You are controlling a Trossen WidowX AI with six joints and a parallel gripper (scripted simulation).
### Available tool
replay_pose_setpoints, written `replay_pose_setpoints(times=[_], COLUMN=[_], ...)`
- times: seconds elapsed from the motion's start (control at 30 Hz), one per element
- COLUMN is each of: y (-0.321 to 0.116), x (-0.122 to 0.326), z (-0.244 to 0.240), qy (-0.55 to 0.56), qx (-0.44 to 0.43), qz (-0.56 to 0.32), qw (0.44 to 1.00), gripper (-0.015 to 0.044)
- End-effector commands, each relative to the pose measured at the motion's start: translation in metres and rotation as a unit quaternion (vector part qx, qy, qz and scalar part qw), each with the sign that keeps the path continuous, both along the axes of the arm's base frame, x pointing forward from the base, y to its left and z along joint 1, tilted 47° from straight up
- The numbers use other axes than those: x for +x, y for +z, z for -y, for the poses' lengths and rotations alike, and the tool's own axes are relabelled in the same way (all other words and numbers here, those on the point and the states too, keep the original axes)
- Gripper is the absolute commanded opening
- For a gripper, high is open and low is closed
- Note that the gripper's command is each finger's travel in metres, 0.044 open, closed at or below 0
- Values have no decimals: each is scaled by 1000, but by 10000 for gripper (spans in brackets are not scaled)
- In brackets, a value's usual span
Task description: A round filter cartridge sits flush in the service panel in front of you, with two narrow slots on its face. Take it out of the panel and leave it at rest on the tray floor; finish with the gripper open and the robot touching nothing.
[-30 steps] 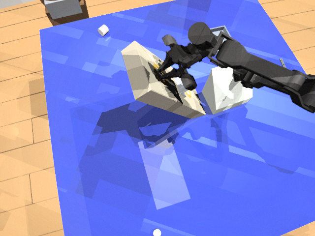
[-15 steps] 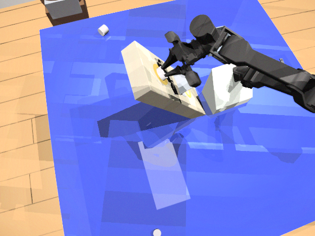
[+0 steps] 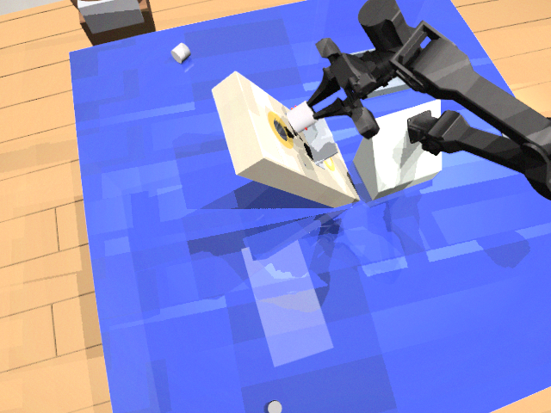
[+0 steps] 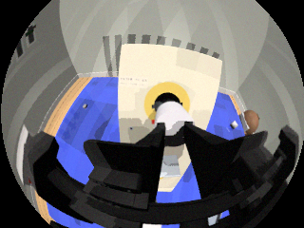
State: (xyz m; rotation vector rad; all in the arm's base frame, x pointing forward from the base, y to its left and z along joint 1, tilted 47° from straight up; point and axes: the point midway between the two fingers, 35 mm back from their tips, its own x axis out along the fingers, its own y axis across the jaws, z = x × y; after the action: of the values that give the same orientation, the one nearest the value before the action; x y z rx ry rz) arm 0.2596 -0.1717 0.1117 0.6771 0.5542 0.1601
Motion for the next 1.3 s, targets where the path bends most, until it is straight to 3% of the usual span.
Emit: replay_pose_setpoints(times=[0.0,0.93,1.07,1.27], y=[7,-39,-37,-37], x=[0,-31,-28,-28], z=[3,-52,-47,-47], qy=[1,1,1,1], qx=[-10,-10,-7,-7], qz=[9,9,5,5], qw=[1000,1000,1000,1000], gripper=[0,0,105,110])
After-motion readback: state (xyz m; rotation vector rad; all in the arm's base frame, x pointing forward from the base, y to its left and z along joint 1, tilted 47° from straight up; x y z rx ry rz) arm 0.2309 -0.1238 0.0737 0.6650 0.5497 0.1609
